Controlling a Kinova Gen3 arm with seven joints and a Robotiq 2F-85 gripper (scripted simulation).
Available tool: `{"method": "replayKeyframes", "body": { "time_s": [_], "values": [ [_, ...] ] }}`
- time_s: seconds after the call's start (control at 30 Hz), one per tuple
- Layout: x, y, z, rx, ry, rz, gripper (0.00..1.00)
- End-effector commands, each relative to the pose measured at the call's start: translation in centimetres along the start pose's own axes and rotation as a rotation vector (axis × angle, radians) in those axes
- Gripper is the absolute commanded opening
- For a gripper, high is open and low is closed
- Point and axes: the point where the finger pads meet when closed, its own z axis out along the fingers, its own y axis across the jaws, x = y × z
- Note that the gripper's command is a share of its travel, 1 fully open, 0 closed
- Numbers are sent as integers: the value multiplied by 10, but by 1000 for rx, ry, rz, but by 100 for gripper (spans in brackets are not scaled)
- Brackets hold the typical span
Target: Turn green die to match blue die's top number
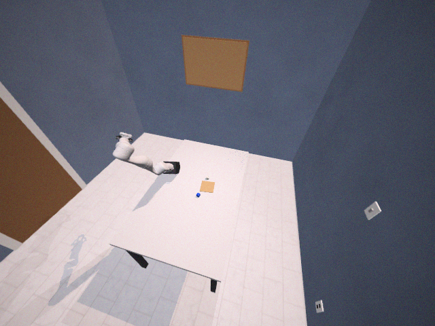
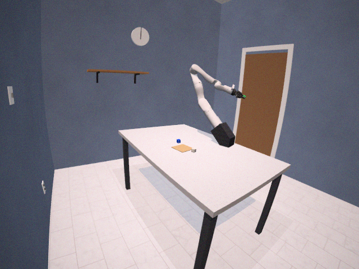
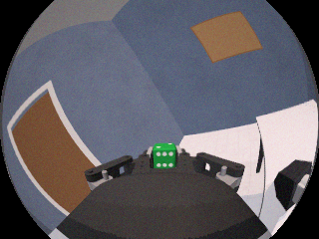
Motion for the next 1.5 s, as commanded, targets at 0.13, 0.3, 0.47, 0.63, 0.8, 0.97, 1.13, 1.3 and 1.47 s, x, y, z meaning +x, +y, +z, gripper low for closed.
{"method": "replayKeyframes", "body": {
  "time_s": [0.13, 0.3, 0.47, 0.63, 0.8, 0.97, 1.13, 1.3, 1.47],
  "values": [
    [61, 95, 37, -177, 92, 153, 26],
    [78, 126, 43, -231, 125, 198, 26],
    [108, 190, 50, -338, 190, 282, 26],
    [138, 285, 46, -497, 281, 395, 26],
    [145, 319, 41, -550, 309, 429, 26],
    [154, 410, 19, -707, 386, 519, 26],
    [152, 466, -1, -809, 431, 570, 26],
    [141, 541, -37, -958, 489, 632, 26],
    [128, 585, -63, -1054, 519, 664, 26]
  ]
}}
